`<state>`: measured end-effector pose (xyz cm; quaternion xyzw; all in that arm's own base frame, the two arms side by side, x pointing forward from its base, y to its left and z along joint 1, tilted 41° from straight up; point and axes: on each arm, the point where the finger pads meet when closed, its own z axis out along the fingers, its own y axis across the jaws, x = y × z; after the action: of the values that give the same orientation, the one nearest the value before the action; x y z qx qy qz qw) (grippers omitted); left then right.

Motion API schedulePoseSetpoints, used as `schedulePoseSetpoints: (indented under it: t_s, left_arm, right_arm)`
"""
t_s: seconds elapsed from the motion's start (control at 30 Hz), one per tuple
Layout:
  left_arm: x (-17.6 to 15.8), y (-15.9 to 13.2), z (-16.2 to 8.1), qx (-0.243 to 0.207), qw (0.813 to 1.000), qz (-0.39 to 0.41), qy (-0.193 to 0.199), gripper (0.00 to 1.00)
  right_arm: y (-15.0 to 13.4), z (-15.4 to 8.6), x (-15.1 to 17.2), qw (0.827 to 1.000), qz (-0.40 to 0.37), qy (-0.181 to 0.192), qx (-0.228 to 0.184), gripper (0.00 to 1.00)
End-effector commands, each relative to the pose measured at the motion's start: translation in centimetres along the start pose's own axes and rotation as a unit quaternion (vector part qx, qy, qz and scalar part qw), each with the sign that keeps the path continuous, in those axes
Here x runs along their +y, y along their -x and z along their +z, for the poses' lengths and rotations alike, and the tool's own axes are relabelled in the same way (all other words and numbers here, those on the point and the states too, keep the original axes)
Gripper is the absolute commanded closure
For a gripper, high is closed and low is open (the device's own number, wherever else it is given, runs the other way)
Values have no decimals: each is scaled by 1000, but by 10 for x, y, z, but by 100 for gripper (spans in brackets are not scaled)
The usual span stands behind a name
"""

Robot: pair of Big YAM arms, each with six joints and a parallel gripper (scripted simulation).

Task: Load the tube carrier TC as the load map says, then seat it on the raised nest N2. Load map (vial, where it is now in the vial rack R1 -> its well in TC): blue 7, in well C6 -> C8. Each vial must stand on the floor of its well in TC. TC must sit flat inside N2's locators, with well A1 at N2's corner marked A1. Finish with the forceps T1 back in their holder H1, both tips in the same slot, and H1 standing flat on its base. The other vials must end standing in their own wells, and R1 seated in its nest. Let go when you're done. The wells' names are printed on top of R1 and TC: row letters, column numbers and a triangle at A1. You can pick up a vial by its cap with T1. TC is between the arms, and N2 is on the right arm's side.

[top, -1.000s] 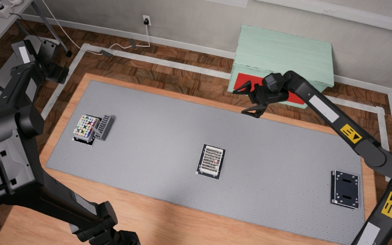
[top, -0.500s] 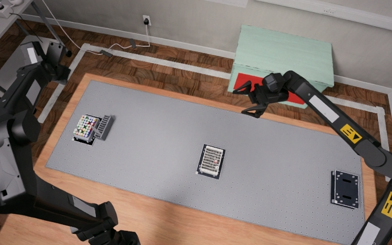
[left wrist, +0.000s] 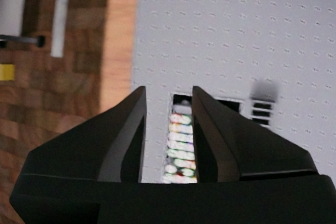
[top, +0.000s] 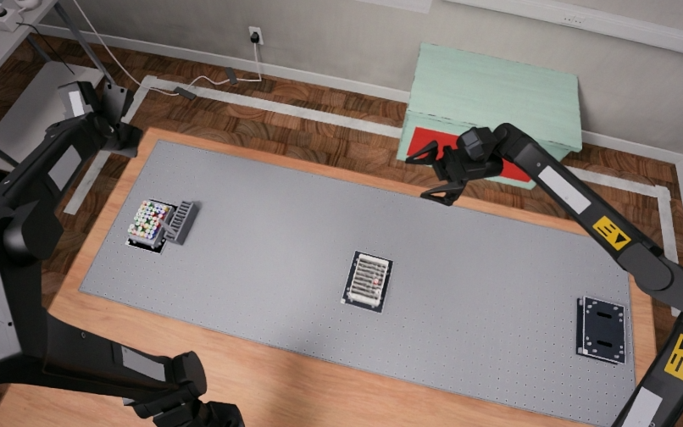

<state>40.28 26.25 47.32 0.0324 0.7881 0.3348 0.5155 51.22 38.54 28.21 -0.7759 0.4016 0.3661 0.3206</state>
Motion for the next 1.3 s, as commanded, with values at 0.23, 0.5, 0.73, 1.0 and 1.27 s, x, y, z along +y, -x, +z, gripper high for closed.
schedulePoseSetpoints:
  t_s: [0.23, 0.5, 0.73, 1.0, 1.27]
  left_arm:
    - [-29, 4, -9, -2, 1000, -23, -15, 76]
    - [-71, -24, 4, 59, 995, -40, -64, 76]
    - [-77, -15, -12, 30, 998, -41, -46, 76]
    - [-107, -27, -16, 63, 994, -53, -74, 76]
    - [-127, -28, -13, 90, 990, -57, -92, 76]
  right_arm:
    - [12, -4, -4, 1000, -14, -6, 0, 0]
    - [12, -4, -4, 1000, -14, -6, 0, 0]
    - [12, -4, -4, 1000, -14, -6, 0, 0]
    - [12, -4, -4, 1000, -14, -6, 0, 0]
    - [12, -4, -4, 1000, -14, -6, 0, 0]
